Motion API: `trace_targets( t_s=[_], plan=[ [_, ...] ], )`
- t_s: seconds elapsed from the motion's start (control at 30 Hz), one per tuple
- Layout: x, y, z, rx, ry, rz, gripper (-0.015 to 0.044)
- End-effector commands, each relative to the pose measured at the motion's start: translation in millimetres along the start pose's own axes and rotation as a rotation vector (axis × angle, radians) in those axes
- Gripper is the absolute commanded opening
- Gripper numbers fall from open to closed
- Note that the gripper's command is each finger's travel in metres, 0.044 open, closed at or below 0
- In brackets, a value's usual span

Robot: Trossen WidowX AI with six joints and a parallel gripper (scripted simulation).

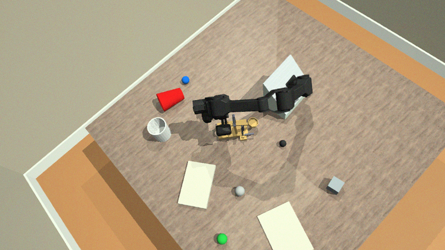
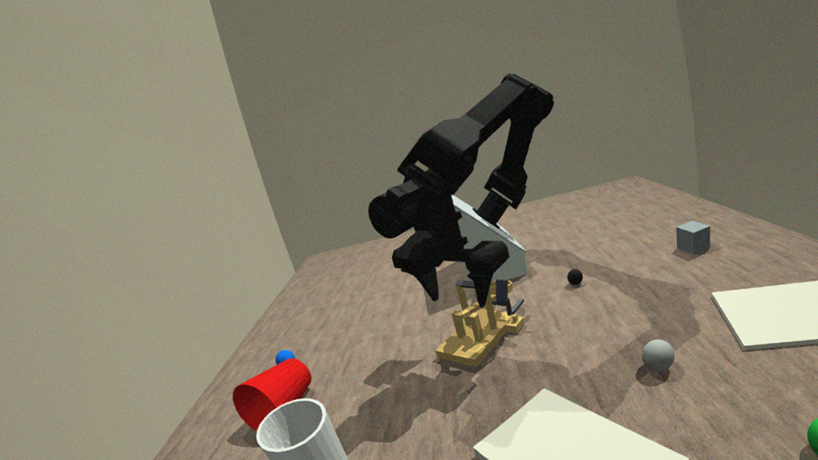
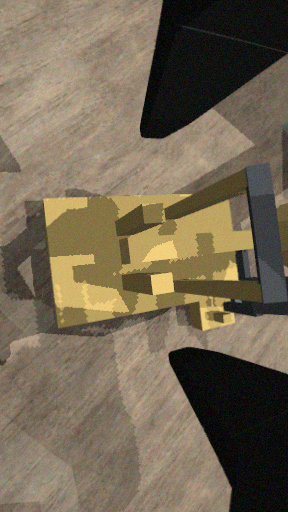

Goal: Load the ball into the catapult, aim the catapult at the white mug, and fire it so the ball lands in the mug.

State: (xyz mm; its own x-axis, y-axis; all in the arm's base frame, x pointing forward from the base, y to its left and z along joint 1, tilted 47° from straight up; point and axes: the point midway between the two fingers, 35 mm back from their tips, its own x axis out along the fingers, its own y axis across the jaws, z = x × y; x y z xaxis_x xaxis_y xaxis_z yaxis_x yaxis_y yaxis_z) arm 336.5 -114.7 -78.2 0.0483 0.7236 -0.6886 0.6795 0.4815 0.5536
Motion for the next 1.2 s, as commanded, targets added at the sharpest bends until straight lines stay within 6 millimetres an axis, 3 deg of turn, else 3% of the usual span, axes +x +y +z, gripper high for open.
trace_targets(
  t_s=[0.0, 1.17],
  plan=[
    [9.9, -0.5, -0.9, 0.006, 0.002, 0.004, 0.0440],
    [63.0, 1.2, -1.0, 0.006, 0.004, 0.006, 0.0440]
  ],
)
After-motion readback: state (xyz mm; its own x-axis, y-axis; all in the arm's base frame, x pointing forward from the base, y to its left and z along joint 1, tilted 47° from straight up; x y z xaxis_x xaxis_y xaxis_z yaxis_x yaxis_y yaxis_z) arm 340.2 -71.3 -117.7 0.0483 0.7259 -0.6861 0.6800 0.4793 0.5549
